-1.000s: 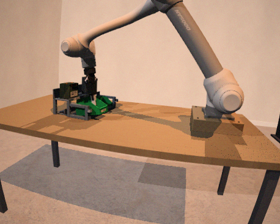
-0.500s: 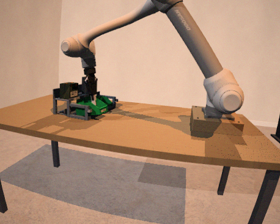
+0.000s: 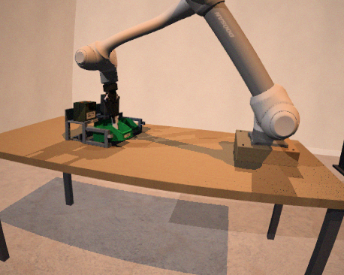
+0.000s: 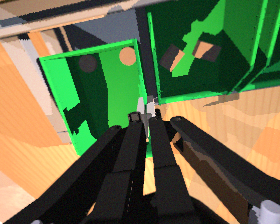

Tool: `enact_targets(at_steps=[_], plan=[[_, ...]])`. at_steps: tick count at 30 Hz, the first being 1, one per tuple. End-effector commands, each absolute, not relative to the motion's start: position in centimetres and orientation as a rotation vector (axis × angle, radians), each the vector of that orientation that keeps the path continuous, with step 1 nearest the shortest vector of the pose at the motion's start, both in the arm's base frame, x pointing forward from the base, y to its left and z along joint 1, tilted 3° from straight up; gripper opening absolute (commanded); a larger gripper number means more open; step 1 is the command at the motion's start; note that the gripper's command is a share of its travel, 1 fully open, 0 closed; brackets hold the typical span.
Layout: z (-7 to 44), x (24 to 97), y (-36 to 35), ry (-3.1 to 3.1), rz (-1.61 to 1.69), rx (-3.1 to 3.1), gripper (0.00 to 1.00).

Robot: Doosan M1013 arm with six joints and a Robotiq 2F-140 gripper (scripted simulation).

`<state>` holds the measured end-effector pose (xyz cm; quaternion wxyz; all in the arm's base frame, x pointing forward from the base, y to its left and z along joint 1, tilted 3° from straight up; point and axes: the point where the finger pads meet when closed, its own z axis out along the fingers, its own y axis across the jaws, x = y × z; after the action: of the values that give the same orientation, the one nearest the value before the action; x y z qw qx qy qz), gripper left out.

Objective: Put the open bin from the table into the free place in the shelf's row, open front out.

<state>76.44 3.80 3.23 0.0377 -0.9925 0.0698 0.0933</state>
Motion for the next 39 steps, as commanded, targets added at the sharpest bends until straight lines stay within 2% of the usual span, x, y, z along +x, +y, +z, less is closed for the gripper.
enact_targets(at_steps=[1, 39], plan=[[3.3, 76.4, 3.8, 0.214, 0.286, -3.045, 0.0], [3.1, 77.8, 3.6, 0.216, 0.245, -3.05, 0.0]])
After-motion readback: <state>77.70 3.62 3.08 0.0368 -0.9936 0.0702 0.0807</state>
